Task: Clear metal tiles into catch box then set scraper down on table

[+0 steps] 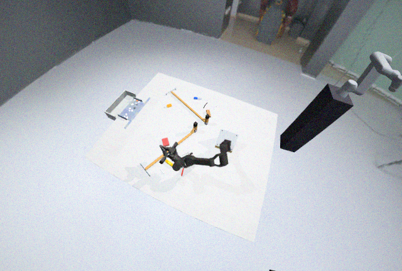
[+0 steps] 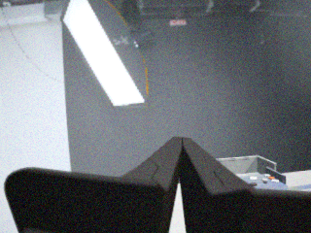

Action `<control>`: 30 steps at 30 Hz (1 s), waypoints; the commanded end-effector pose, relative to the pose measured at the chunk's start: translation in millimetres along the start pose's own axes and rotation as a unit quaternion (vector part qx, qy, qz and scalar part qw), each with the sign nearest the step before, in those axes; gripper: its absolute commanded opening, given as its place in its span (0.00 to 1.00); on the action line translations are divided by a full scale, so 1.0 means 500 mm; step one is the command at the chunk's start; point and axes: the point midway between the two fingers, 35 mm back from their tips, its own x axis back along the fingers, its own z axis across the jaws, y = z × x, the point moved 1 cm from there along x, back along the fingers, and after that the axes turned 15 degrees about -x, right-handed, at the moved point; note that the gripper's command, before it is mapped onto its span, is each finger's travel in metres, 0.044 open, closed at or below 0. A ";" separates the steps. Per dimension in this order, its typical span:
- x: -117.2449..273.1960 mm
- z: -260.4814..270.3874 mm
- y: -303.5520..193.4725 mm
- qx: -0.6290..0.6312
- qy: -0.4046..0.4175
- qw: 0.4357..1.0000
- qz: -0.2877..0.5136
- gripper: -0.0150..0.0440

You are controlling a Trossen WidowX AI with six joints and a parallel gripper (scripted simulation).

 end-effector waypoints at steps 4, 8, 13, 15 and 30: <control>-0.028 -0.028 -0.010 0.050 -0.018 0.998 0.015 0.25; -0.041 -0.044 -0.012 0.073 -0.029 0.997 0.022 0.25; -0.058 -0.066 -0.015 0.102 -0.043 0.993 0.031 0.25; -0.064 -0.075 -0.016 0.113 -0.048 0.992 0.035 0.25; -0.109 -0.145 -0.018 0.192 -0.093 0.975 0.069 0.25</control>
